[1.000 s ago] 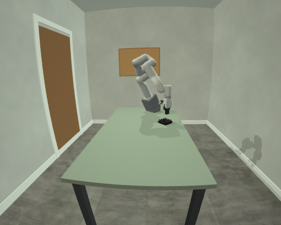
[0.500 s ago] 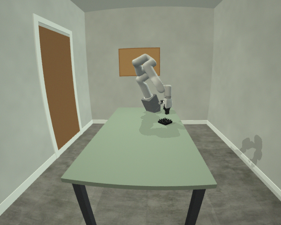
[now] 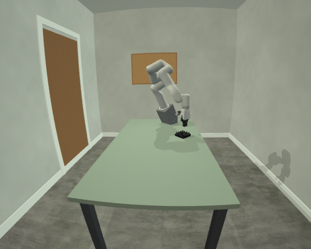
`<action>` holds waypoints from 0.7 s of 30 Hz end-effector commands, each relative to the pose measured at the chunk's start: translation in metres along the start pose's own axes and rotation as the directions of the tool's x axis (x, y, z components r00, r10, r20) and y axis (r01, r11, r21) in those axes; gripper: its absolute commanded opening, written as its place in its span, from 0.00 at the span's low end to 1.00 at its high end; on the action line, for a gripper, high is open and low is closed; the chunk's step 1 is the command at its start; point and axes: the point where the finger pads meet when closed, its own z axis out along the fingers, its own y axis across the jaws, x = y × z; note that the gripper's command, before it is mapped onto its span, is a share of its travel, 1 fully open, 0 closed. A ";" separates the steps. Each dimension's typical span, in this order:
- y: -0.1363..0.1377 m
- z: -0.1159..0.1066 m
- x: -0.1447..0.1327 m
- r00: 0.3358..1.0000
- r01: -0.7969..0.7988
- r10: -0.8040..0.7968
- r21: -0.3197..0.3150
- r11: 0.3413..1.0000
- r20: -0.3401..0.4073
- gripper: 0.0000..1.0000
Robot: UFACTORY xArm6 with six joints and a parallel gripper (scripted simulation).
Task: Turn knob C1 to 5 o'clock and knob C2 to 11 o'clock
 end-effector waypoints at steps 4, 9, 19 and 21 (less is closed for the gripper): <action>0.000 0.000 -0.001 1.000 -0.001 0.001 0.000 1.000 0.003 0.19; 0.000 0.003 -0.001 1.000 -0.001 0.001 0.000 1.000 0.003 0.19; 0.000 0.010 -0.001 1.000 -0.001 0.001 0.000 1.000 0.003 0.19; 0.000 0.013 -0.001 1.000 -0.001 0.001 0.000 1.000 0.003 0.19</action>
